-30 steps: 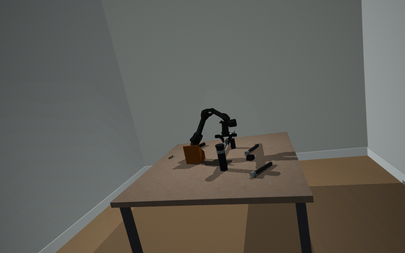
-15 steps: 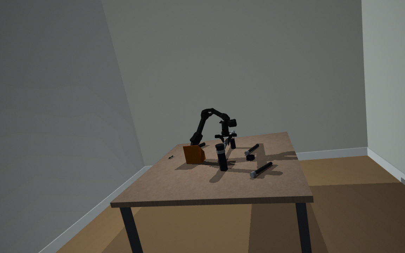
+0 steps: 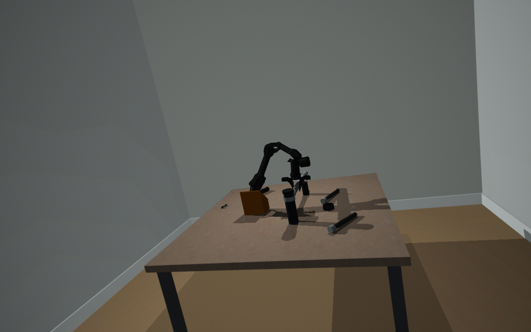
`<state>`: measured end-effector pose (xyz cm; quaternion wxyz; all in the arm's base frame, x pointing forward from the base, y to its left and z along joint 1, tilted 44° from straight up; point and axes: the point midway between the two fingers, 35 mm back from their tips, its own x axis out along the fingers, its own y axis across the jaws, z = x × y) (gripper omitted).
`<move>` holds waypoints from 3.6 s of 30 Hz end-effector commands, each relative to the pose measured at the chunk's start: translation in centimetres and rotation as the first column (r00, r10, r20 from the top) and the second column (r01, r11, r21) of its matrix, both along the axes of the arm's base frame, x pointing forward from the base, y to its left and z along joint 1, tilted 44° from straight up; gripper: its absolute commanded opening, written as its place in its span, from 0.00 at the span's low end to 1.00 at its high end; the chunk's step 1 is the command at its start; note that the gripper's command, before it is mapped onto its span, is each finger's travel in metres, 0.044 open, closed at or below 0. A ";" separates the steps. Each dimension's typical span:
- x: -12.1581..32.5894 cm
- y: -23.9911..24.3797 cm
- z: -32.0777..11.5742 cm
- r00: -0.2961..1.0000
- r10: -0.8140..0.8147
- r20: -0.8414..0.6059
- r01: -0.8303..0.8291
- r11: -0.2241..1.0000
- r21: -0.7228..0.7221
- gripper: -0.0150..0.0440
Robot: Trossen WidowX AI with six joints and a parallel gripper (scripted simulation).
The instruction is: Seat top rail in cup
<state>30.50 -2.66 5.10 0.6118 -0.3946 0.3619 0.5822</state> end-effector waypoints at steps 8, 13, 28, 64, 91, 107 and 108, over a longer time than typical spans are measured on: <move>0.0 -1.4 -0.4 1.000 -0.004 0.003 0.004 1.000 -0.011 0.25; 0.0 -1.8 -0.6 1.000 -0.004 0.003 0.004 1.000 -0.012 0.25; 0.1 -2.8 -1.3 1.000 -0.004 0.003 0.004 1.000 -0.012 0.25; -0.4 -1.8 4.1 1.000 0.003 -0.005 -0.003 1.000 0.005 1.00; -0.9 -3.8 7.9 1.000 0.006 0.001 -0.006 1.000 0.002 1.00; -0.9 -3.8 7.9 1.000 0.006 0.001 -0.006 1.000 0.002 1.00; -0.9 -3.8 7.9 1.000 0.006 0.001 -0.006 1.000 0.002 1.00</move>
